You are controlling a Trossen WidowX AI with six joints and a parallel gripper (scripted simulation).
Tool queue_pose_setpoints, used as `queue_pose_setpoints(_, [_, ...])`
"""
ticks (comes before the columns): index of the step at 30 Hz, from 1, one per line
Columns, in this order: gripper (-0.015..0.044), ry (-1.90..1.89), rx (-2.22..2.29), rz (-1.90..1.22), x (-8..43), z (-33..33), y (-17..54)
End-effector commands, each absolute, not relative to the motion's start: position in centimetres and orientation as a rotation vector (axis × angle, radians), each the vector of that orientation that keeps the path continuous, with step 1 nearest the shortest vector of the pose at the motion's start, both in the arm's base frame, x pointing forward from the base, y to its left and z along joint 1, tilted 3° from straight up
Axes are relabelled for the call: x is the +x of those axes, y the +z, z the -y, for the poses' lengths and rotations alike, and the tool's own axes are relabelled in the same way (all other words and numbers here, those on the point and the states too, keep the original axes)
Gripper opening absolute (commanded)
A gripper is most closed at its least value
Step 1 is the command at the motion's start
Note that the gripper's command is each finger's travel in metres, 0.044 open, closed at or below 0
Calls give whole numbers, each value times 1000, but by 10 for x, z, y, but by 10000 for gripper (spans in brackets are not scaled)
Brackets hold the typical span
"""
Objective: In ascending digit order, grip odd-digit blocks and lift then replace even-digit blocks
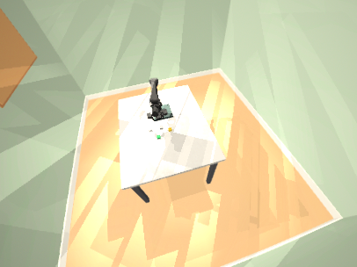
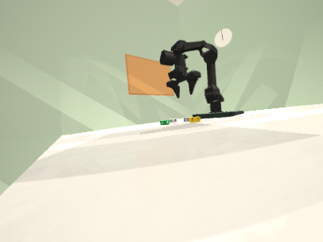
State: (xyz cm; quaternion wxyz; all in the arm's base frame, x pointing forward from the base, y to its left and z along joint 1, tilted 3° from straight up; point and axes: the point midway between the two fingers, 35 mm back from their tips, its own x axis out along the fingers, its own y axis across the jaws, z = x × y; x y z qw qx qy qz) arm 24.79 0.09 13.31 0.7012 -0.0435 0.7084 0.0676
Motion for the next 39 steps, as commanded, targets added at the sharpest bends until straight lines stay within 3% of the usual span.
queue_pose_setpoints(1, [400,147,-92,-1575,248,-2,134])
queue_pose_setpoints(12, [400,153,-87,-1571,299,-93,138])
queue_pose_setpoints(31, [400,153,-87,-1571,300,-94,138])
queue_pose_setpoints(39, [400,146,-93,-1567,355,0,135])
